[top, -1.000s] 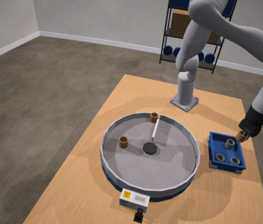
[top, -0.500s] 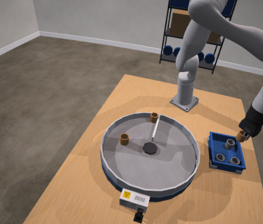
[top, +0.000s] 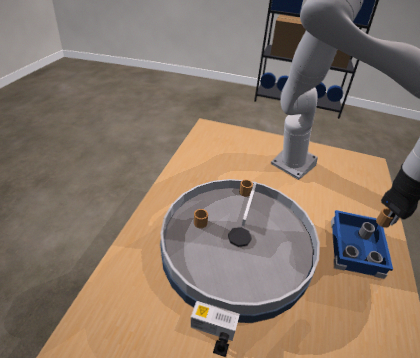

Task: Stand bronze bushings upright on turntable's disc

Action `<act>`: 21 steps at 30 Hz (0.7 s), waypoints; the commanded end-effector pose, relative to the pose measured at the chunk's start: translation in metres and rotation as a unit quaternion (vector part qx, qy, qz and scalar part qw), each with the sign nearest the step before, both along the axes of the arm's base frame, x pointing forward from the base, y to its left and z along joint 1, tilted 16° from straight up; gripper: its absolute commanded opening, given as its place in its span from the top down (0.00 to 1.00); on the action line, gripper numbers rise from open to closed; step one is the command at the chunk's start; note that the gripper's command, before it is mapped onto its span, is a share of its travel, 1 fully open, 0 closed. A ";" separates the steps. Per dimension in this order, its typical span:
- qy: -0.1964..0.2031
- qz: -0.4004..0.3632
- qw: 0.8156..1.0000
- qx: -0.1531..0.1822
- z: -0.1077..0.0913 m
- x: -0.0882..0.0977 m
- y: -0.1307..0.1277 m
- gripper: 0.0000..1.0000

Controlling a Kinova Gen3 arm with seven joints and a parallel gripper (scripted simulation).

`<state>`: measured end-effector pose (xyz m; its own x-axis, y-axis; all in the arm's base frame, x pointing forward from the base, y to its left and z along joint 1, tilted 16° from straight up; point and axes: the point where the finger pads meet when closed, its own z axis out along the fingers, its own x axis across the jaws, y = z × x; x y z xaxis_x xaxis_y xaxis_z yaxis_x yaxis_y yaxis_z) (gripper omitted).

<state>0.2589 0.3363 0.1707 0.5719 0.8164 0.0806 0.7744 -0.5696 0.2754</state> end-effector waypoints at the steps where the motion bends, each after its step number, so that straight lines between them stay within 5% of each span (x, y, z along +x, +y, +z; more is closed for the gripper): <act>1: -0.001 0.000 1.000 0.001 0.001 0.000 0.000 1.00; 21: -0.001 0.000 1.000 0.001 0.002 0.001 -0.004 1.00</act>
